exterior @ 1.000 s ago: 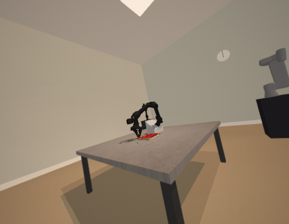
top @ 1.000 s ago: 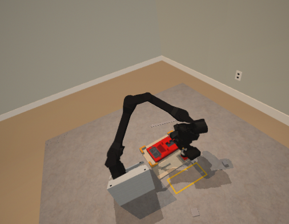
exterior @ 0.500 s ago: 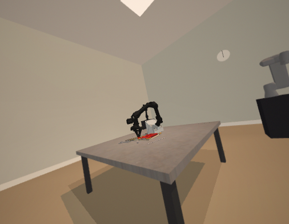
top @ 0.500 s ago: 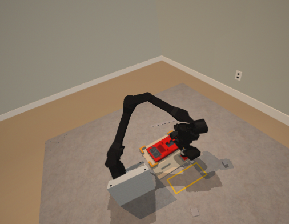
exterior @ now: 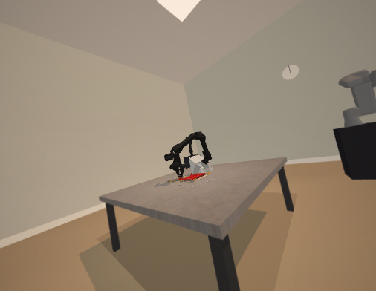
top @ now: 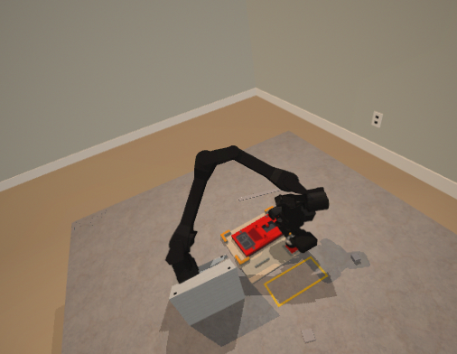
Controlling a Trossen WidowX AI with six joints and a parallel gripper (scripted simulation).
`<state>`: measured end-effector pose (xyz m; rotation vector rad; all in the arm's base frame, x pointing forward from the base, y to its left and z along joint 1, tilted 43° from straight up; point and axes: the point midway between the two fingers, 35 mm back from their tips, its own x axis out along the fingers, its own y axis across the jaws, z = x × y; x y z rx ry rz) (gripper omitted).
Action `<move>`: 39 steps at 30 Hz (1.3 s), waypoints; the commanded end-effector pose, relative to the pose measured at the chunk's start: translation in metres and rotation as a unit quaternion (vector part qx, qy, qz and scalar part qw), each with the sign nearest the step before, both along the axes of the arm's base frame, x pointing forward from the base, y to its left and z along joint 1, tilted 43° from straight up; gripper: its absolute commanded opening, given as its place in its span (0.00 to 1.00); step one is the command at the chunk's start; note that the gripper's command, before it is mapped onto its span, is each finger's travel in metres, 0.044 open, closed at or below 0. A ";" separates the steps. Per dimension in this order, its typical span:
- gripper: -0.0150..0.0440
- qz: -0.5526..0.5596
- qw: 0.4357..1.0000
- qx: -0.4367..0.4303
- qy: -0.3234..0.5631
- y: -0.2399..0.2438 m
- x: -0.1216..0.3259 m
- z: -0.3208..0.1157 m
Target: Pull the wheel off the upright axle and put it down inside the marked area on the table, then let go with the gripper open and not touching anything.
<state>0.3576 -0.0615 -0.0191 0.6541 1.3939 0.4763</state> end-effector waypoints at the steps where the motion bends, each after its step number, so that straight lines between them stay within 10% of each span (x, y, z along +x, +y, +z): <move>1: 0.25 0.000 1.000 -0.001 -0.002 -0.003 0.000 0.002; 39: 0.25 -0.002 1.000 -0.001 -0.003 -0.011 -0.002 0.011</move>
